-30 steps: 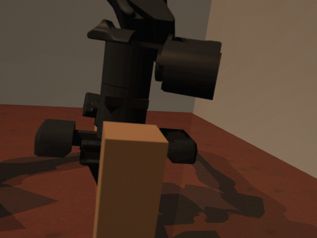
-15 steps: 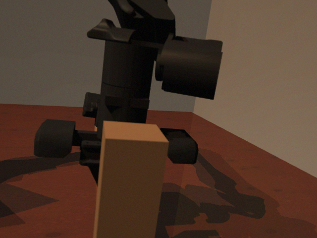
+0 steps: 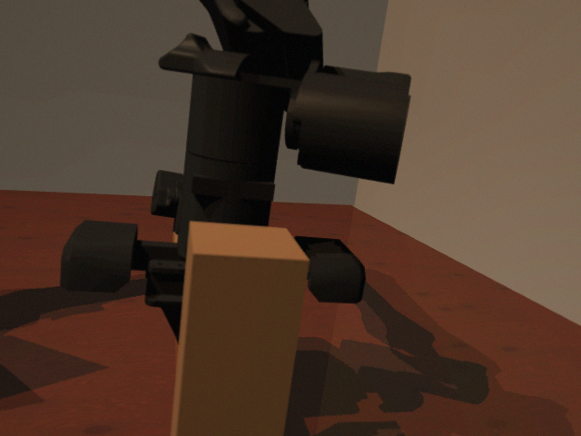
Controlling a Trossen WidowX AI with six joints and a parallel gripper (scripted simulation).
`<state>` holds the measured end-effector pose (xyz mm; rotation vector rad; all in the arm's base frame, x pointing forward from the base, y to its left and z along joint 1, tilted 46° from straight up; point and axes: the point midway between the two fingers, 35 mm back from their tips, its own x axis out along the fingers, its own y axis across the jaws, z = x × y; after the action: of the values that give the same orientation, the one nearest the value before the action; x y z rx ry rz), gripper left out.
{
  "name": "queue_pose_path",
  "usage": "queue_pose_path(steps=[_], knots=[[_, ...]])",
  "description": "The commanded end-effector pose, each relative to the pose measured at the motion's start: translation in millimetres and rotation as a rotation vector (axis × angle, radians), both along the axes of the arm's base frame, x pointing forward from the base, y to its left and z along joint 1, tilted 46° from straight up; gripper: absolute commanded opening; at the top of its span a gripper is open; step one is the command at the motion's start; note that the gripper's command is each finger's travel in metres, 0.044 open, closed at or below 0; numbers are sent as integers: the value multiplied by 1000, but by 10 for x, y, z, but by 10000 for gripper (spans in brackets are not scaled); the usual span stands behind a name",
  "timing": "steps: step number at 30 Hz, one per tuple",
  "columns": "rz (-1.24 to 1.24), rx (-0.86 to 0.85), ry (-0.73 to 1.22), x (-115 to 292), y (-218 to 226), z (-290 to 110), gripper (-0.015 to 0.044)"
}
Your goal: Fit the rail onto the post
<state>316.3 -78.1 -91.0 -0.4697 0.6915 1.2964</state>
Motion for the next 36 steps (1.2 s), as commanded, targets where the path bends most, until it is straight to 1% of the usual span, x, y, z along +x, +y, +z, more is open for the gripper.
queue_pose_path(steps=[1,3,20,24,28,36], knots=[[-5,-7,-1,-9,-45,-14,0],[-5,-7,-1,-10,-48,-19,0],[0,0,0,-2,-5,-6,440],[0,0,0,0,-6,17,440],[-5,-5,0,21,-12,392,440],[-5,-6,0,21,-12,416,440]])
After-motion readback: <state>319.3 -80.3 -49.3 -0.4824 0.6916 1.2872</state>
